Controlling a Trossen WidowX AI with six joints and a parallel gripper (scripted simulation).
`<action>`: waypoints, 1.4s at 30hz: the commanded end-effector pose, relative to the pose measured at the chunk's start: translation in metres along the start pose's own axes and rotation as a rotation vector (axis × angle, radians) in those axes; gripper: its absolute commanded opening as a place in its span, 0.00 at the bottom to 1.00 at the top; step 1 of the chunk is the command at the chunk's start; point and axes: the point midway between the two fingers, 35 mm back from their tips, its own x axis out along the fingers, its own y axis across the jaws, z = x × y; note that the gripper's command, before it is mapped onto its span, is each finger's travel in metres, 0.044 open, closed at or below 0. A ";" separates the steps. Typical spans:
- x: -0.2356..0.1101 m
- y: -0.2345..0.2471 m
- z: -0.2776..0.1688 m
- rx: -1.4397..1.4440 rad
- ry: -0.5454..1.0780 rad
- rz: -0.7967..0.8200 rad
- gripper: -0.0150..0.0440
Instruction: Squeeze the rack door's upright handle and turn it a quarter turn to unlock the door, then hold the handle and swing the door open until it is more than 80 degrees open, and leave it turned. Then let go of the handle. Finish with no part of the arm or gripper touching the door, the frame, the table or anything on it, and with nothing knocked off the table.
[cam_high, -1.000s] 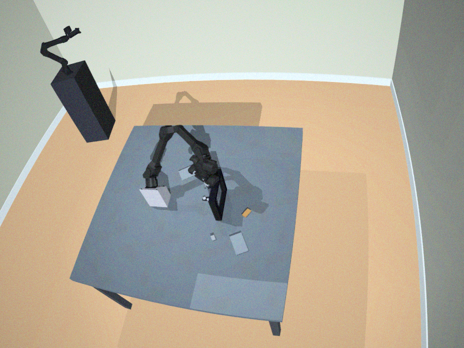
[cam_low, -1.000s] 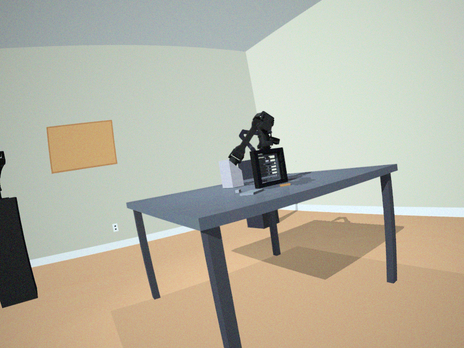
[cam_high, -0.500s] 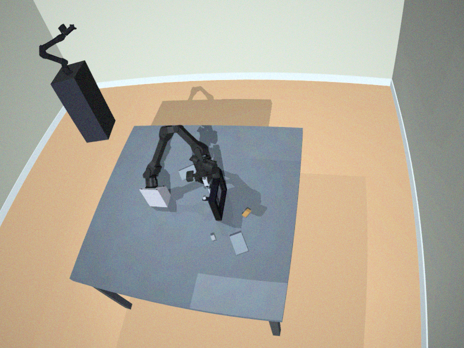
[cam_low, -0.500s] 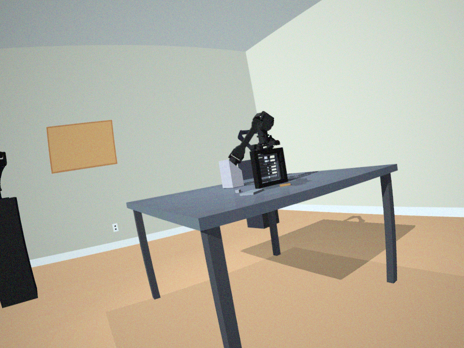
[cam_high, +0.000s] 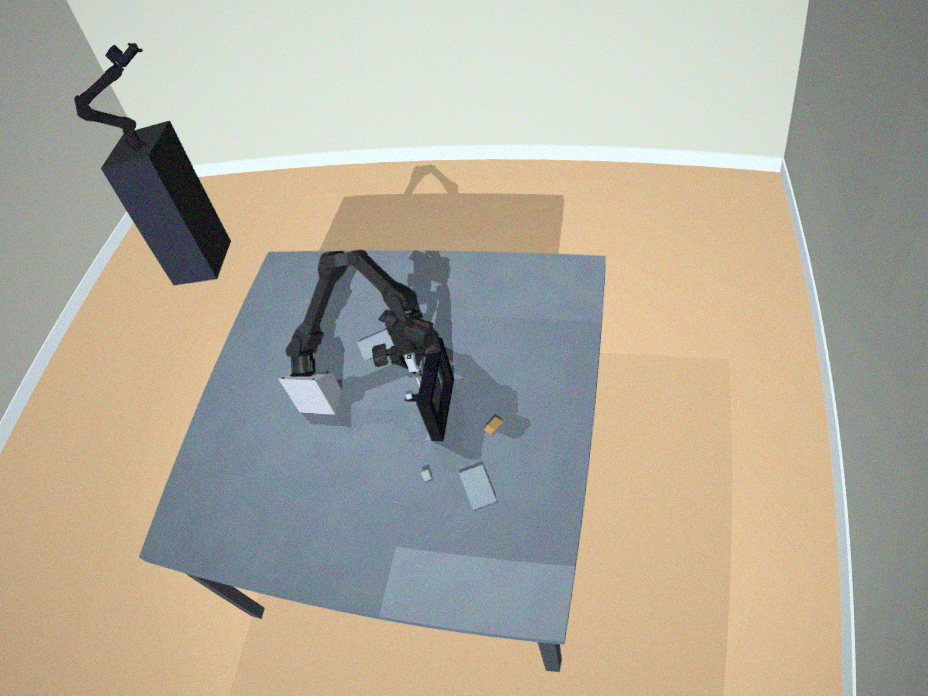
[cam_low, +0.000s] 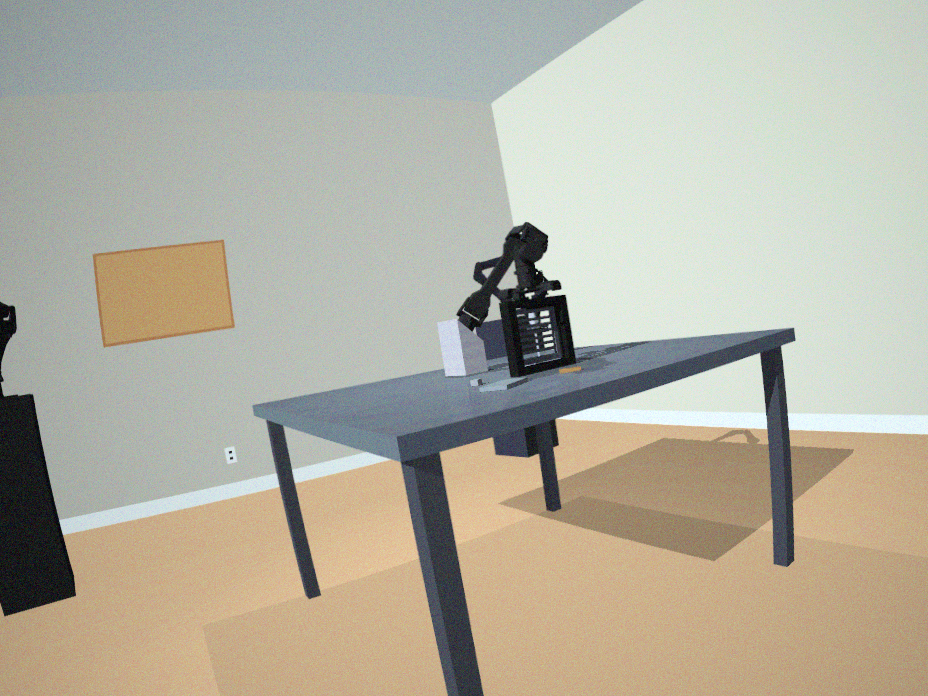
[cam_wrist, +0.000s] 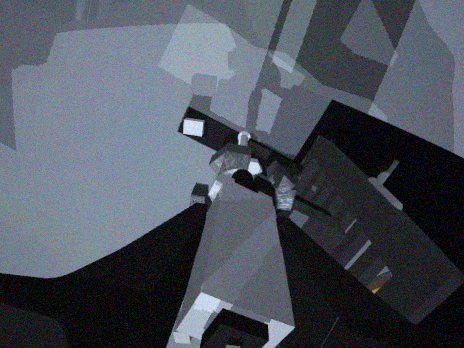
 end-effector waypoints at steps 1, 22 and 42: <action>0.000 -0.001 0.000 -0.028 0.004 -0.003 0.28; 0.000 -0.001 0.000 0.095 0.004 -0.003 0.74; 0.000 -0.001 0.000 1.086 0.002 -0.005 0.74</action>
